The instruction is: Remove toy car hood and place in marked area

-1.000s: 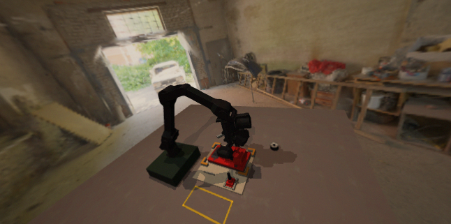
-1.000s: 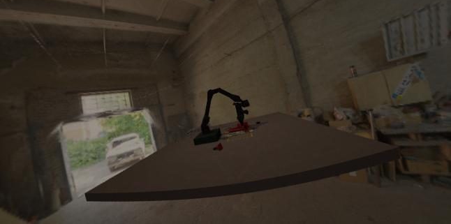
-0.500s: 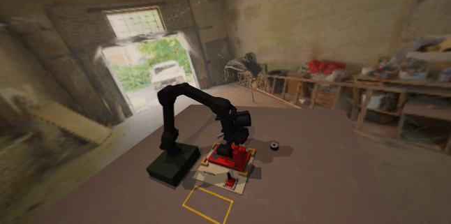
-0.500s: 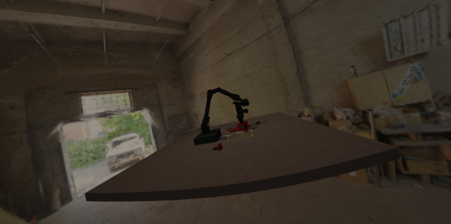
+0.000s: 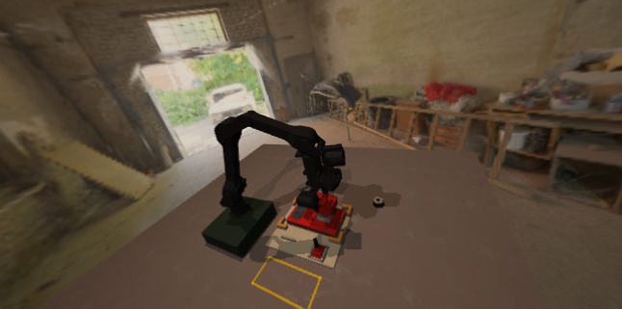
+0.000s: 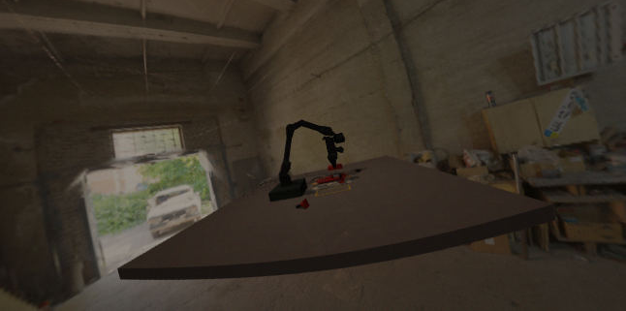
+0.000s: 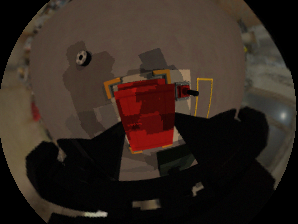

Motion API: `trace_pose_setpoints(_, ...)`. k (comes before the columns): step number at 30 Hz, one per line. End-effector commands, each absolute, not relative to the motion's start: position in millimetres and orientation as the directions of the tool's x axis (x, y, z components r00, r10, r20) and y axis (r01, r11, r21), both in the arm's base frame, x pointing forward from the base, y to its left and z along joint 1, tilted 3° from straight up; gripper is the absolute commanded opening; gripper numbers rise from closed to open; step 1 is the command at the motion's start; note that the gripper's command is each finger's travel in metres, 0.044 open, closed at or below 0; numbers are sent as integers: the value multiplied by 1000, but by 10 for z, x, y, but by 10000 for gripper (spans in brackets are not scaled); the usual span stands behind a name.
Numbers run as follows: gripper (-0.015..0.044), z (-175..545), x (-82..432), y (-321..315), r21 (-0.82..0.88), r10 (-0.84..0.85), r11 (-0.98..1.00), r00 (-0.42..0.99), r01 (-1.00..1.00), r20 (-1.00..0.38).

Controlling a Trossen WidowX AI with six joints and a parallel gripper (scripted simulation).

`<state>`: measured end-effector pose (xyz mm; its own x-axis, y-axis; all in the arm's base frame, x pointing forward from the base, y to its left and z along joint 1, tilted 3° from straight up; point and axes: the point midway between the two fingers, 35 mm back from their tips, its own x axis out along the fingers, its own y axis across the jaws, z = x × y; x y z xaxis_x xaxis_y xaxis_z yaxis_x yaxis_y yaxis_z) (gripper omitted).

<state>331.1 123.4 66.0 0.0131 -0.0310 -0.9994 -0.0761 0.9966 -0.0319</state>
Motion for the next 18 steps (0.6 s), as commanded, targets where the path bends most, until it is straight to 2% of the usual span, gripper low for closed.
trace_pose_setpoints(1,0,851,3311,1240,-28,-27,997,24,-71,-999)
trace_pose_setpoints(7,0,801,3343,1177,-26,-24,997,27,-74,-999)
trace_pose_setpoints(18,0,847,3441,626,-22,-20,998,35,-66,-999)
